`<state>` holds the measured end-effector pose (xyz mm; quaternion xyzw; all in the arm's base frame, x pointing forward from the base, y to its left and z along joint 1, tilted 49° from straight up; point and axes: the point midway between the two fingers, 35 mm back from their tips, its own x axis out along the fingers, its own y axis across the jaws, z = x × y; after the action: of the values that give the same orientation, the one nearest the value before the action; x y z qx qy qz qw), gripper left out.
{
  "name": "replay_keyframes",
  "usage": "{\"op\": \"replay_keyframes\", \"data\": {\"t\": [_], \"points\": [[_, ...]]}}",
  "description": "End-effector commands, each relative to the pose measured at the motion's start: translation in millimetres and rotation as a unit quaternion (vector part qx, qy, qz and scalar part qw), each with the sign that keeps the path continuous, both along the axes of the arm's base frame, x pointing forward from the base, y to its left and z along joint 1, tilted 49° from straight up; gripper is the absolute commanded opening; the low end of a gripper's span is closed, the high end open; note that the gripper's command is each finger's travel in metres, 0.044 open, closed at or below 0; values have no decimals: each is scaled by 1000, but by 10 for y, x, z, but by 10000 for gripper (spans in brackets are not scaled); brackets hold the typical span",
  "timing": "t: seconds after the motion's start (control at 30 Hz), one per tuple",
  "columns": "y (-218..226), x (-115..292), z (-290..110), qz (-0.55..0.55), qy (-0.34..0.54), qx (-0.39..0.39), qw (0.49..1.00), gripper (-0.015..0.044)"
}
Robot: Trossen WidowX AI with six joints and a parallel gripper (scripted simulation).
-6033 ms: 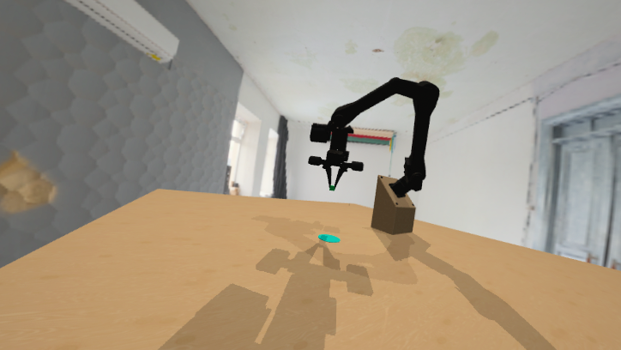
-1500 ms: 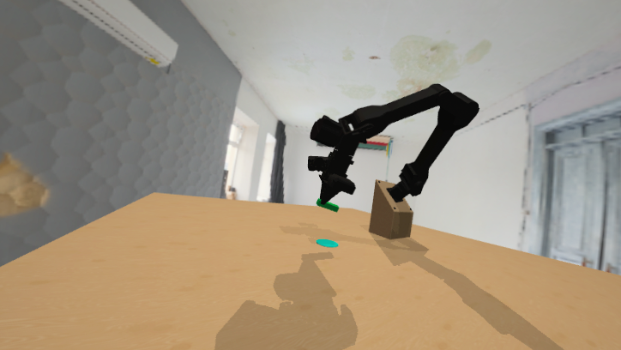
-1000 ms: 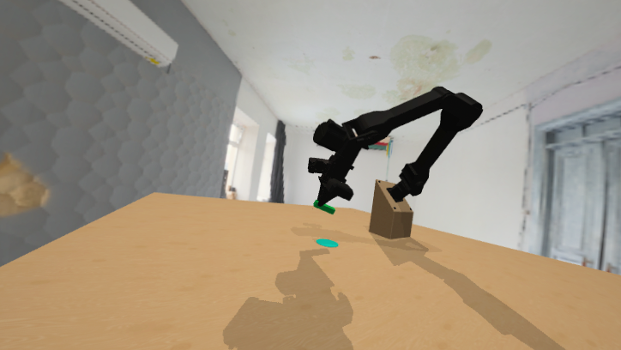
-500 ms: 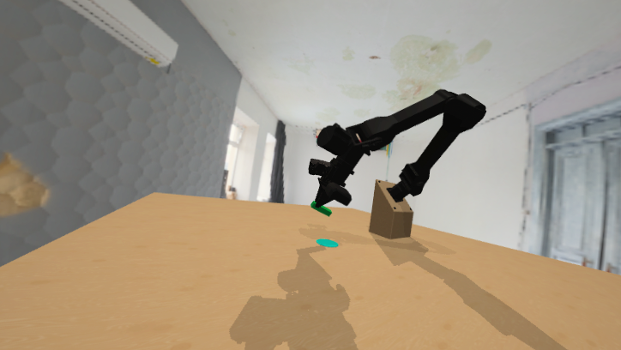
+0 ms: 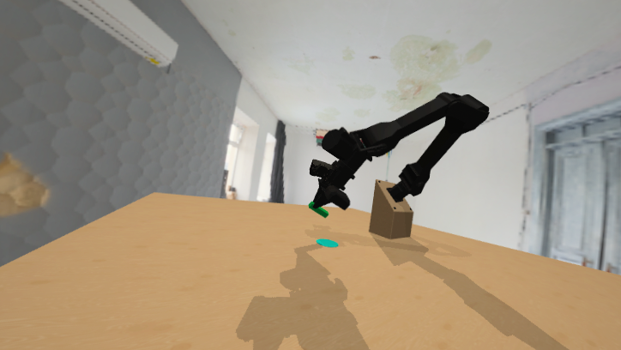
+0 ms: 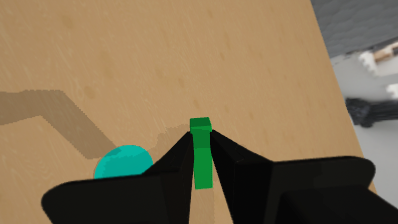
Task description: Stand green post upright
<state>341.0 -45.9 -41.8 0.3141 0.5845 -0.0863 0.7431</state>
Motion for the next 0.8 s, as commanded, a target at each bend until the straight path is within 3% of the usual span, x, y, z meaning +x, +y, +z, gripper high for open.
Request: {"op": "replay_keyframes", "data": {"t": [0.0, 0.77], "points": [[1, 3, -5, -6, -6, -10, 1000, 23], [16, 34, -30, -41, -50, -57, 996, 23]]}}
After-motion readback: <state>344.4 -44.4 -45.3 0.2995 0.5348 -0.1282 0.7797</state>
